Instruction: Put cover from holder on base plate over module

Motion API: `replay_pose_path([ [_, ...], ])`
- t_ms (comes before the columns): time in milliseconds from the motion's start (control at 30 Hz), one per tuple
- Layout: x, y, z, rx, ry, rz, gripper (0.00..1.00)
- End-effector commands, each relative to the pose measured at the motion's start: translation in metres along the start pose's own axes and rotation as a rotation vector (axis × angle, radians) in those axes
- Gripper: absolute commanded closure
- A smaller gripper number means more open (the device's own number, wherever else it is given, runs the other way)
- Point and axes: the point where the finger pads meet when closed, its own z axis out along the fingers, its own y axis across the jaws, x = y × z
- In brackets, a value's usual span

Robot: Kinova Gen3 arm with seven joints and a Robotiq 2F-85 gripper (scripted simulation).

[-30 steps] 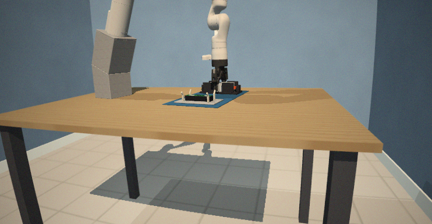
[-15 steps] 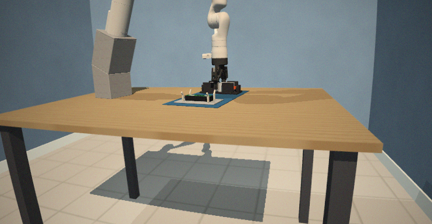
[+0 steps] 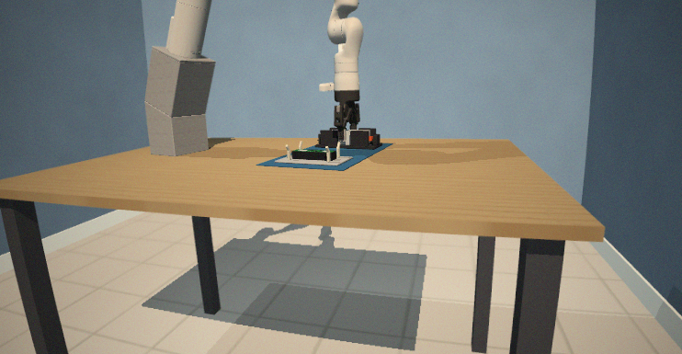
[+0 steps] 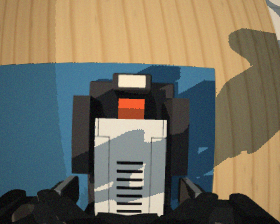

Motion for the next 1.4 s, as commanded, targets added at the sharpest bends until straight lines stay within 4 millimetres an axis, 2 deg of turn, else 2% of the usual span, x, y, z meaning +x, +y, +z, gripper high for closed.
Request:
replay_pose_path([
  [0,-0.0011,0.0008,-0.0011,-0.002,-0.002,0.000,0.00],
  [667,-0.0013,0.0011,-0.0031,-0.002,-0.002,0.000,0.00],
  [700,-0.0013,0.0010,-0.0030,-0.002,-0.002,0.000,0.30],
  [1367,-0.0013,0.0010,-0.0030,-0.002,-0.002,0.000,0.30],
])
